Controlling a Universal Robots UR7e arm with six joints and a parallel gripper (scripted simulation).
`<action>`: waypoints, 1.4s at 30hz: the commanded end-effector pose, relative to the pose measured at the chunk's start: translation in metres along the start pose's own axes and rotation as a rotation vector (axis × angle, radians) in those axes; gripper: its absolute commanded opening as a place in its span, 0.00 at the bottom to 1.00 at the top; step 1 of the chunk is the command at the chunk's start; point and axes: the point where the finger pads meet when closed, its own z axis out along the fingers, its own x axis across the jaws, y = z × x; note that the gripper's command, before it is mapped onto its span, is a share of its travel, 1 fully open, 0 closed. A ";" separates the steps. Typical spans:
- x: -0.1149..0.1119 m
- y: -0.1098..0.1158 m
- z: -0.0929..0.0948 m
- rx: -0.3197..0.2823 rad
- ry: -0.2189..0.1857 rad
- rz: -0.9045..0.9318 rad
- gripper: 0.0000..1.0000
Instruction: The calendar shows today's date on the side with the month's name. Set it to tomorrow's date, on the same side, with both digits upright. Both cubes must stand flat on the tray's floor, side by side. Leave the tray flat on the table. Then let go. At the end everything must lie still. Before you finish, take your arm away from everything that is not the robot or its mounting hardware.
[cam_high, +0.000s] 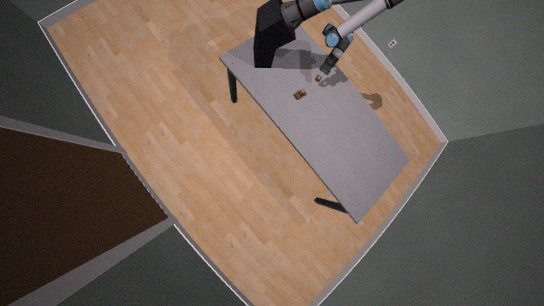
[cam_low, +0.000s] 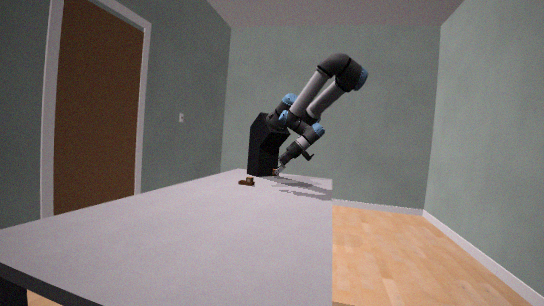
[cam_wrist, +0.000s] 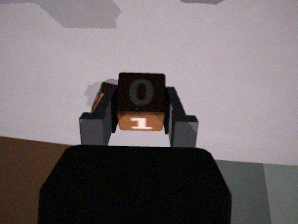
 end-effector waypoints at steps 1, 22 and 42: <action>0.000 0.001 -0.001 0.000 0.000 0.000 0.60; -0.003 0.003 0.004 0.139 -0.019 0.000 0.60; 0.000 0.004 0.000 0.262 0.000 0.000 0.60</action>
